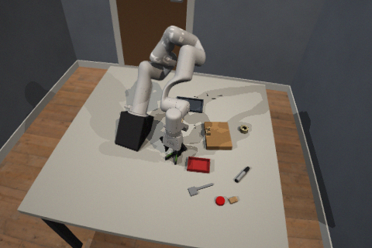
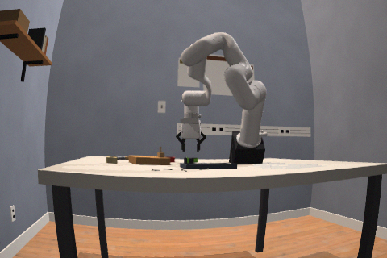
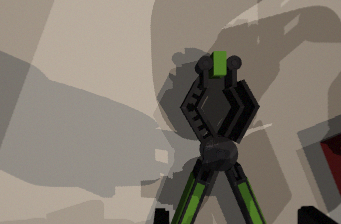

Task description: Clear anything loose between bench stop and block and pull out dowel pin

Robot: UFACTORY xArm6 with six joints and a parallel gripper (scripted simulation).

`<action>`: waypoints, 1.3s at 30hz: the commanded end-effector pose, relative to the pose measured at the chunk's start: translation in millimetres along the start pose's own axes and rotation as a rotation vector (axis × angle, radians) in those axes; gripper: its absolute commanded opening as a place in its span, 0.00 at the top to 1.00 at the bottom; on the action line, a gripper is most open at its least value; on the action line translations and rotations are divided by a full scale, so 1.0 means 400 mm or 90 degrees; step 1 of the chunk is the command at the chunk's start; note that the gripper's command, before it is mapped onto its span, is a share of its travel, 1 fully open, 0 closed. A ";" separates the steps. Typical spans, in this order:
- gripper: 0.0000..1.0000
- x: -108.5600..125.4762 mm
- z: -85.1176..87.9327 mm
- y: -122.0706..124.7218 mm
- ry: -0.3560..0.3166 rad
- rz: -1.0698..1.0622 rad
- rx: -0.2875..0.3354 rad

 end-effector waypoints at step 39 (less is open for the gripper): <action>0.23 0.003 -0.040 0.002 -0.001 0.000 0.001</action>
Point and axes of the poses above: the point where the finger pads meet when closed, its own z axis back along the fingers, its own y axis across the jaws, x = y × z, the point moved 3 cm from there along z, back along the fingers, and after that the axes turned 11 degrees about z, right-handed, at the moved point
